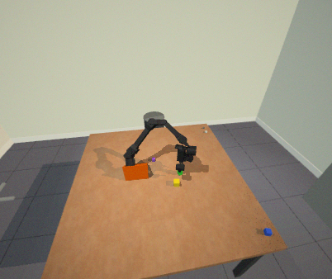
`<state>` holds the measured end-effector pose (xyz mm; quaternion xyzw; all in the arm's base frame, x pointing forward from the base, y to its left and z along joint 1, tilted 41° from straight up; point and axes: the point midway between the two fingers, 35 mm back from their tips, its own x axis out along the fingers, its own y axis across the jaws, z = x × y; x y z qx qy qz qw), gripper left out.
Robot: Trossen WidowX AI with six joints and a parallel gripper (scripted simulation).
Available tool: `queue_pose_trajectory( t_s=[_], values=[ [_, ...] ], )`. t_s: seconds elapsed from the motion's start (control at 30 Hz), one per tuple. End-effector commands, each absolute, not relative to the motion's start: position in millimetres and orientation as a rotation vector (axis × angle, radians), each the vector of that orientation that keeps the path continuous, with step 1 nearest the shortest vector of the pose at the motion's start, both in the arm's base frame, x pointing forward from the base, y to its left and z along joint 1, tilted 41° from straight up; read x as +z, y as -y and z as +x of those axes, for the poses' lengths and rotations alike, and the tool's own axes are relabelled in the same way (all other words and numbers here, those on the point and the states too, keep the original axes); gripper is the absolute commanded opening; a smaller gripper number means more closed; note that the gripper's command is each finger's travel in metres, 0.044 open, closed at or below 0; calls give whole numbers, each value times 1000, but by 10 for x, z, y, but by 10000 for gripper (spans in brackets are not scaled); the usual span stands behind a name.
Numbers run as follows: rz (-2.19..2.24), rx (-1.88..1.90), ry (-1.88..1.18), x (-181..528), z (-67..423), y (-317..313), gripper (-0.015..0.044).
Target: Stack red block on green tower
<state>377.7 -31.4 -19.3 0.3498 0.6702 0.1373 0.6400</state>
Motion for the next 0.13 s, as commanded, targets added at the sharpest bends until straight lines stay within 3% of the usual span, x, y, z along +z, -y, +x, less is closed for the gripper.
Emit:
queue_pose_trajectory(
  t_s=[0.0,0.1],
  values=[
    [798,313,-1527,-195,3779,314,440],
    [798,313,-1527,-195,3779,314,440]
  ],
)
